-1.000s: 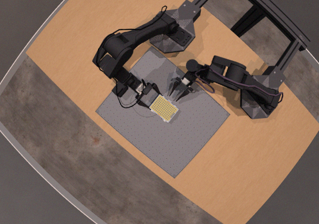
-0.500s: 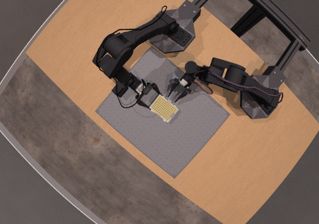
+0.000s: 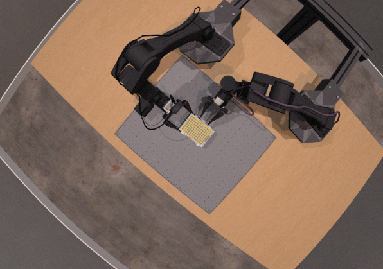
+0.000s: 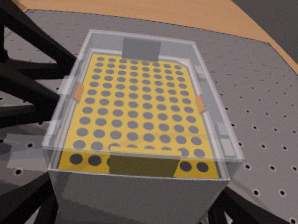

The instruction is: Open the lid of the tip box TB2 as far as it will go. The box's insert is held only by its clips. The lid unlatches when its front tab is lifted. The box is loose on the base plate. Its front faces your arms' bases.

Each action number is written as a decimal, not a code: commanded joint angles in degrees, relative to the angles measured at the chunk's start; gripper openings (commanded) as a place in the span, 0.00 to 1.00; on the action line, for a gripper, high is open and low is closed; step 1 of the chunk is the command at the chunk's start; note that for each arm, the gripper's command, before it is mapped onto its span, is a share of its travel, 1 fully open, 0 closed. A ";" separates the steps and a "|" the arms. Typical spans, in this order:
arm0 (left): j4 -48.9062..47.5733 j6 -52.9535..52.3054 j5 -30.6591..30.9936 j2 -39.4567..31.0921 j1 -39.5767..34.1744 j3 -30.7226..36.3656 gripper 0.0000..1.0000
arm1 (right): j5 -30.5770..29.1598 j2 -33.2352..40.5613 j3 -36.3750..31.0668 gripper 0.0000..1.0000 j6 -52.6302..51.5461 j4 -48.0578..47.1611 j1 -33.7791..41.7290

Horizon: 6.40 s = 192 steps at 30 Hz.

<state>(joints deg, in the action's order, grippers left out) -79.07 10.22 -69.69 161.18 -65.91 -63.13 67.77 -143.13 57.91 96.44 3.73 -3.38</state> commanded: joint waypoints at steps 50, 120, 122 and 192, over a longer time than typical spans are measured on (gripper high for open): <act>1.71 0.47 -0.95 -5.53 -0.83 2.71 0.12 | 0.71 -0.68 0.20 0.84 -0.05 0.50 0.01; 116.12 39.42 38.86 -31.93 13.40 -29.73 0.12 | 0.71 -0.70 0.24 0.84 0.02 0.59 0.01; 115.45 39.44 38.86 -31.89 13.40 -29.16 0.12 | 0.71 -0.70 0.24 0.84 0.02 0.59 0.01; 124.51 37.41 39.27 -32.65 15.33 -40.45 0.38 | 0.71 -0.69 0.22 0.84 -0.01 0.55 0.01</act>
<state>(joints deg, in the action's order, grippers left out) 43.53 46.39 -29.85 130.04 -49.43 -102.00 67.77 -143.13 57.91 96.64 3.97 -3.38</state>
